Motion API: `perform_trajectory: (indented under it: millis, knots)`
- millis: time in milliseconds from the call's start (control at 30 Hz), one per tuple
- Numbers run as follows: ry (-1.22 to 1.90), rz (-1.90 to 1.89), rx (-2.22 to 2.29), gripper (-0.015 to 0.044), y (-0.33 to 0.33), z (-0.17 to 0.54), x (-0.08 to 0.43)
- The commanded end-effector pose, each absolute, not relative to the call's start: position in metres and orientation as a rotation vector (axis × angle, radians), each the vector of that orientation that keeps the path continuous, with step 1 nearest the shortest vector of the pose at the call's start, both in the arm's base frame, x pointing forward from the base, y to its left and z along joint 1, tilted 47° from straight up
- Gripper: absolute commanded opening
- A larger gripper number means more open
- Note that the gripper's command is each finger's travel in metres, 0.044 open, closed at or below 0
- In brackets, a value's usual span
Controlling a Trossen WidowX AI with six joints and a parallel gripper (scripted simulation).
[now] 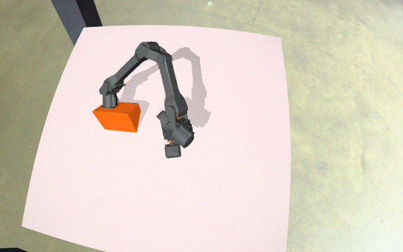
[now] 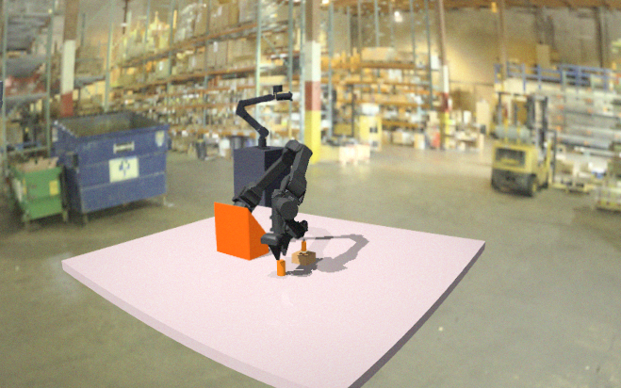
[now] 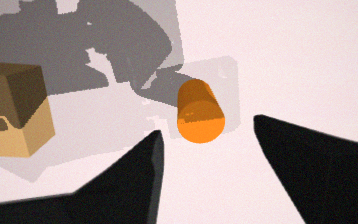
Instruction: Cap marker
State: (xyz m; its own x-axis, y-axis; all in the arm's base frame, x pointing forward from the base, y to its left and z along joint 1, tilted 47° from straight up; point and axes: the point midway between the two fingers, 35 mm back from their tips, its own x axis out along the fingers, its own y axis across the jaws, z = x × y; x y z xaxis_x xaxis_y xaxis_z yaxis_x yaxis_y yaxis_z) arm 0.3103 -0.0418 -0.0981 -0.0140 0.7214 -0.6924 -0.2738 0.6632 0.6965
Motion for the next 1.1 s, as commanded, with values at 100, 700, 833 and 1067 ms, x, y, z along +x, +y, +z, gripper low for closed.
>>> perform_trajectory:
  millis: [100,700,833,1067]
  knots:
    - [1.372,0.825,0.424,0.0248,-0.033,-0.106,0.309]
    - [1.371,0.827,0.425,0.0248,-0.011,-0.125,0.308]
    - [1.371,0.827,0.426,0.0248,-0.007,-0.129,0.308]
    - [1.371,0.828,0.426,0.0162,-0.005,-0.13,0.308]
